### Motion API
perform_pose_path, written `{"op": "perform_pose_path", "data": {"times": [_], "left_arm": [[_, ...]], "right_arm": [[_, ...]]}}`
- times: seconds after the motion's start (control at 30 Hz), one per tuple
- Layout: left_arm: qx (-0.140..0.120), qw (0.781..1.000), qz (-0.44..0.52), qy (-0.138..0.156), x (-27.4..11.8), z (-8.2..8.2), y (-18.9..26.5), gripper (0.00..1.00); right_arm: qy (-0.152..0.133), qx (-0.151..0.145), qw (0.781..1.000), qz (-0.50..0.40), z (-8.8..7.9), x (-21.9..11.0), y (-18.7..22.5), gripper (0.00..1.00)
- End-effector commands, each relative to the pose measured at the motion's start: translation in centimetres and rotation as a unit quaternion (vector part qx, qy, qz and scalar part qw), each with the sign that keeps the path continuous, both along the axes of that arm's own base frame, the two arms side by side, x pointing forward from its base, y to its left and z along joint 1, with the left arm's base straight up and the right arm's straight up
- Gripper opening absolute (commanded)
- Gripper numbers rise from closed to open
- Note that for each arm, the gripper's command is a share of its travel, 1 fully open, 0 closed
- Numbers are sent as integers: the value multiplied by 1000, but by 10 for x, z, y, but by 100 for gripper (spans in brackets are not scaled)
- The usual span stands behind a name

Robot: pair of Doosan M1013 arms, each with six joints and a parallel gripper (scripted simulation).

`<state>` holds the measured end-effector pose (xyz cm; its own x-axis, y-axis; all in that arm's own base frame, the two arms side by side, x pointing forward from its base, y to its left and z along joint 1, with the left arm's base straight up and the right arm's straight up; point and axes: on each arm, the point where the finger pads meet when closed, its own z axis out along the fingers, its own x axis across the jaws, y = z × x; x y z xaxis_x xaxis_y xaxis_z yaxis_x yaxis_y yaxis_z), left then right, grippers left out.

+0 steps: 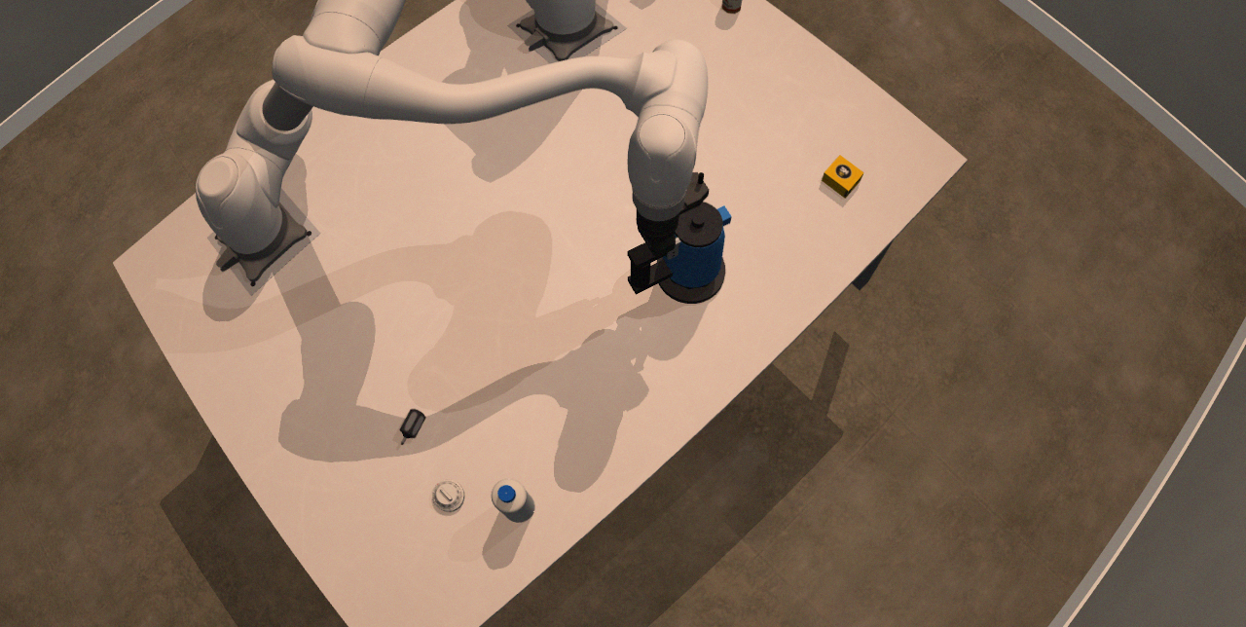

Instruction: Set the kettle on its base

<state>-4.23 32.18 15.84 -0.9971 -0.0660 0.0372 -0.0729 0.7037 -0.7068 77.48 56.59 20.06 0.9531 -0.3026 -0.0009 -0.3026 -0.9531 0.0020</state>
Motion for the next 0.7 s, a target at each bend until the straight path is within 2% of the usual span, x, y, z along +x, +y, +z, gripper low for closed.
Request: {"op": "perform_pose_path", "data": {"times": [0.0,0.23,0.67], "left_arm": [[0,1000,0,0,0,0,0,100],[0,1000,0,0,0,0,0,100],[0,1000,0,0,0,0,0,100]], "right_arm": [[-1,1,1000,0,2,0,0,0],[-1,1,1000,0,0,0,0,0],[-1,1,1000,0,-17,0,0,0]]}}
